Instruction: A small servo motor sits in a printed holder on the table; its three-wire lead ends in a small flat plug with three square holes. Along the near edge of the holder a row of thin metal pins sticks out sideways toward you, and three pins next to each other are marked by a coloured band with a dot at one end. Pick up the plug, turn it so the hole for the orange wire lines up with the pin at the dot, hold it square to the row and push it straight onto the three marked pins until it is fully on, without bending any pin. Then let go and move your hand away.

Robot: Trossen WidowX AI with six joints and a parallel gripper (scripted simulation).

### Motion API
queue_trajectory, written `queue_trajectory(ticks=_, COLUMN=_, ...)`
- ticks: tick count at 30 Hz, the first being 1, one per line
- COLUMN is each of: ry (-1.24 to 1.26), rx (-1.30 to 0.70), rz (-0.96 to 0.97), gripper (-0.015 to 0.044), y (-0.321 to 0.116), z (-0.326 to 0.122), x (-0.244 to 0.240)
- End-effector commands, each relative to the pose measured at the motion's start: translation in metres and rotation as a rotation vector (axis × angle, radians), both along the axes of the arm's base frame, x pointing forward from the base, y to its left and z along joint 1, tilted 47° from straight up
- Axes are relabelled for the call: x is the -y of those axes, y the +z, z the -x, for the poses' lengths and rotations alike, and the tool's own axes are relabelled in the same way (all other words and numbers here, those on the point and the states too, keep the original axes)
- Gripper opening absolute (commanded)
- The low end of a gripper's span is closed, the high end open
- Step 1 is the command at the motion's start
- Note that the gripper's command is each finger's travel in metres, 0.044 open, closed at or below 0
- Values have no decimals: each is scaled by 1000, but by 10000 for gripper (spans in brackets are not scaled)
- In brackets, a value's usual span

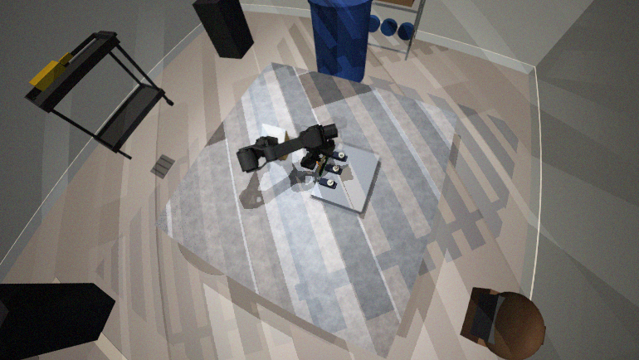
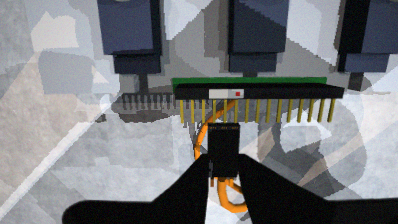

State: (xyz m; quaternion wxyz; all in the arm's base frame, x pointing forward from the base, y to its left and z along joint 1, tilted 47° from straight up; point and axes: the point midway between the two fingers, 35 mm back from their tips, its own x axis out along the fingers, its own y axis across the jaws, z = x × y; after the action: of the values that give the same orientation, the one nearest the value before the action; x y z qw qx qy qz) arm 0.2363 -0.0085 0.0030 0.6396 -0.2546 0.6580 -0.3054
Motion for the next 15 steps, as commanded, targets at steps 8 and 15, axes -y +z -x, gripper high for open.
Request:
queue_trajectory(ticks=8, ry=3, rx=3, rz=1, gripper=0, y=1, z=-9, x=0)
queue_trajectory(ticks=15, ry=3, rx=3, rz=1, gripper=0, y=1, z=-14, x=0)
